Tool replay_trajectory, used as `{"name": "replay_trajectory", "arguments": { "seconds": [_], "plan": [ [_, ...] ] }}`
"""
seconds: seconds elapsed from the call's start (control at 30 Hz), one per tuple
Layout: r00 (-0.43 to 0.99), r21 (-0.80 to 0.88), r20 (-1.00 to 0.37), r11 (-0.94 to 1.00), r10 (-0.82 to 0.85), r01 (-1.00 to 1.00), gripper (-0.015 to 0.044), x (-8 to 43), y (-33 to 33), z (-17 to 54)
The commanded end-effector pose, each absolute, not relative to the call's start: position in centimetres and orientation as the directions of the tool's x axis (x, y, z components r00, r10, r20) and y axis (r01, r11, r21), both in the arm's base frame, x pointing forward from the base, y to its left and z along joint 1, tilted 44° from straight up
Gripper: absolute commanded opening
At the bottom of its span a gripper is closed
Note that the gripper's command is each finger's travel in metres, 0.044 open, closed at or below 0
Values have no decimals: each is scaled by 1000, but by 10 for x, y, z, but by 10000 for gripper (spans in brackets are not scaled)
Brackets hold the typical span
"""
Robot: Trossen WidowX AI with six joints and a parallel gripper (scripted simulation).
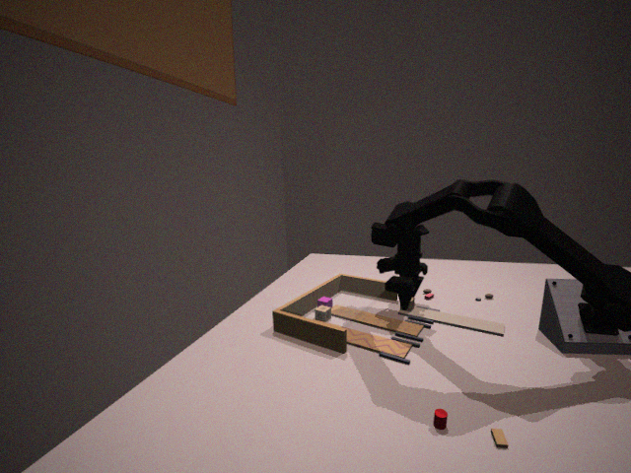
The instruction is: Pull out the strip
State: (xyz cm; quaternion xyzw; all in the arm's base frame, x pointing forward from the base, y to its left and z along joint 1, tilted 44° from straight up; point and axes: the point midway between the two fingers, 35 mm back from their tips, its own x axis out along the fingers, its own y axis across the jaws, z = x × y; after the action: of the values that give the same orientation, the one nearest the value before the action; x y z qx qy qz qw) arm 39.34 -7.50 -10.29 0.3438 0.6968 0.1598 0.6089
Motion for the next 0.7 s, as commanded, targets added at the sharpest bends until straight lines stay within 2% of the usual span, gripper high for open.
{"name": "replay_trajectory", "arguments": {
  "seconds": [0.0,0.2,0.33,0.67],
  "plan": [
    [-22,641,-739,713,674,284,145,393,-75,-103],
    [-22,641,-739,713,674,284,105,393,-75,-103],
    [-22,641,-739,712,674,285,0,391,-76,-101],
    [-24,641,-737,710,676,292,0,355,-89,-72]
  ]
}}
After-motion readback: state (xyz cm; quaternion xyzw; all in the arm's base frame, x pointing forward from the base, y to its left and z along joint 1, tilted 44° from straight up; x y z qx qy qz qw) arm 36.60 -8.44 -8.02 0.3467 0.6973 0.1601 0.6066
